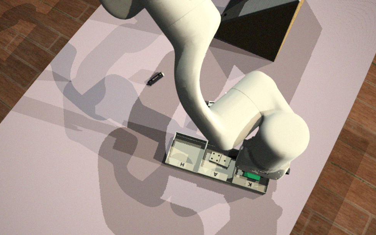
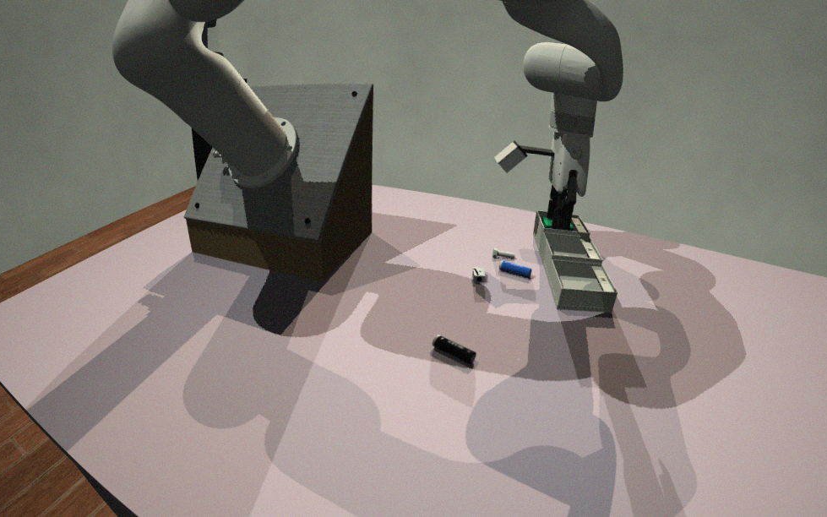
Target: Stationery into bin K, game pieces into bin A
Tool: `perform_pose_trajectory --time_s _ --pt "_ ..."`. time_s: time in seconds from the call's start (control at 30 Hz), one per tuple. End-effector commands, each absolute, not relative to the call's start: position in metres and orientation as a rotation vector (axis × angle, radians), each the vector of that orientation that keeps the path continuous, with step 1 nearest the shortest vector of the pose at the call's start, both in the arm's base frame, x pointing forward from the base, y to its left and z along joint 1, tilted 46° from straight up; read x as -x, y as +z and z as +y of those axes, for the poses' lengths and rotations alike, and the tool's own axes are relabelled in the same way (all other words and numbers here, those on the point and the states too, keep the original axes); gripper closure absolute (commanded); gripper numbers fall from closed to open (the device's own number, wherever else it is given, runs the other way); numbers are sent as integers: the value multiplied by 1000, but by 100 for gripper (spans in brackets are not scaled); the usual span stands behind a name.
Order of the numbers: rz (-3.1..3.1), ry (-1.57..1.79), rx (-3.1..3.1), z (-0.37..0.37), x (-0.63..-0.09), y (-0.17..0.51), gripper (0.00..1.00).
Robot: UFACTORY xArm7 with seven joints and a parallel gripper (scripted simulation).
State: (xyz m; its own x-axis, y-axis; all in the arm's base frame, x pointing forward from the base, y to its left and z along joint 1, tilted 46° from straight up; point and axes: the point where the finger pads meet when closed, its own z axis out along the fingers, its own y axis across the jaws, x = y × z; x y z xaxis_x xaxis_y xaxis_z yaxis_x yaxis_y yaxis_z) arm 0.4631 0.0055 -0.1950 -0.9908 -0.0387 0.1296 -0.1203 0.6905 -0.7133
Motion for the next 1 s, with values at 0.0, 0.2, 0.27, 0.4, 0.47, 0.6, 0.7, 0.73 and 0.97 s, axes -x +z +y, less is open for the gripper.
perform_pose_trajectory --time_s 0.0,0.2,0.27,0.4,0.47,0.6,0.7,0.73,0.97 --pt "-2797 1186 -134 2 -464 -200 100" --pt "-2797 1186 -134 -4 -464 -206 100" --pt "-2797 1186 -134 -5 -464 -207 100" --pt "-2797 1186 -134 -5 -464 -207 100" --pt "-2797 1186 -134 -5 -464 -207 100" --pt "-2797 1186 -134 -5 -464 -207 100" --pt "-2797 1186 -134 -5 -464 -207 100" --pt "-2797 1186 -134 -5 -464 -207 53" --pt "-2797 1186 -134 -5 -464 -207 53"
